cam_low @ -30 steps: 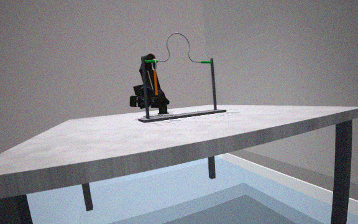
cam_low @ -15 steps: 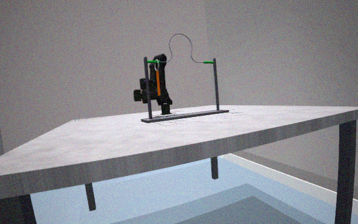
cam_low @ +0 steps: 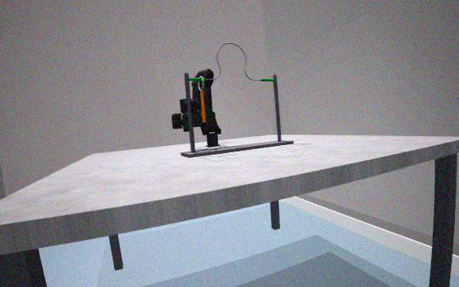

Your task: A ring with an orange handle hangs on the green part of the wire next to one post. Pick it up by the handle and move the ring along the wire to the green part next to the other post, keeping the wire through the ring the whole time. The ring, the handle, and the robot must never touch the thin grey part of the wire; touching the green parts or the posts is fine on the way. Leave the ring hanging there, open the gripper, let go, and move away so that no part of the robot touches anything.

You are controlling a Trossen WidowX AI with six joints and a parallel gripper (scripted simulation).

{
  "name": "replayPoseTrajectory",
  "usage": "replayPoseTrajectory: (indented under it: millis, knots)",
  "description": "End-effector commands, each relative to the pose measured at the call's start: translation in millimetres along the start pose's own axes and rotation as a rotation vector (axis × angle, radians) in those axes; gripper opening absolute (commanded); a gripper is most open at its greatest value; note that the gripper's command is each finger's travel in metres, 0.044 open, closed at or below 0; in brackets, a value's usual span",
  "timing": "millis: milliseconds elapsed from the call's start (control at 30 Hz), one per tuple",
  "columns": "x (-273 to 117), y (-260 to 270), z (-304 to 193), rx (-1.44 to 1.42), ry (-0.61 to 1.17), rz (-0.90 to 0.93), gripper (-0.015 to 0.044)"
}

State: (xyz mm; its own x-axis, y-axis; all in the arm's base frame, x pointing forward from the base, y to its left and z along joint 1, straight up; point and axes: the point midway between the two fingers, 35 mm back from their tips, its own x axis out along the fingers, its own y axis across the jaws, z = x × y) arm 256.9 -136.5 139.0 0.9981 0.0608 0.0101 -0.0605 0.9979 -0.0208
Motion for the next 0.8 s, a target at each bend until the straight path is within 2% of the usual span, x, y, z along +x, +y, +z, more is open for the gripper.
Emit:
replayPoseTrajectory:
  millis: [0,767]
  knots:
    - [7,-1,0,0.006,0.000,-0.002,0.0160]
    - [42,-1,1,0.006,-0.003,-0.002,0.0160]
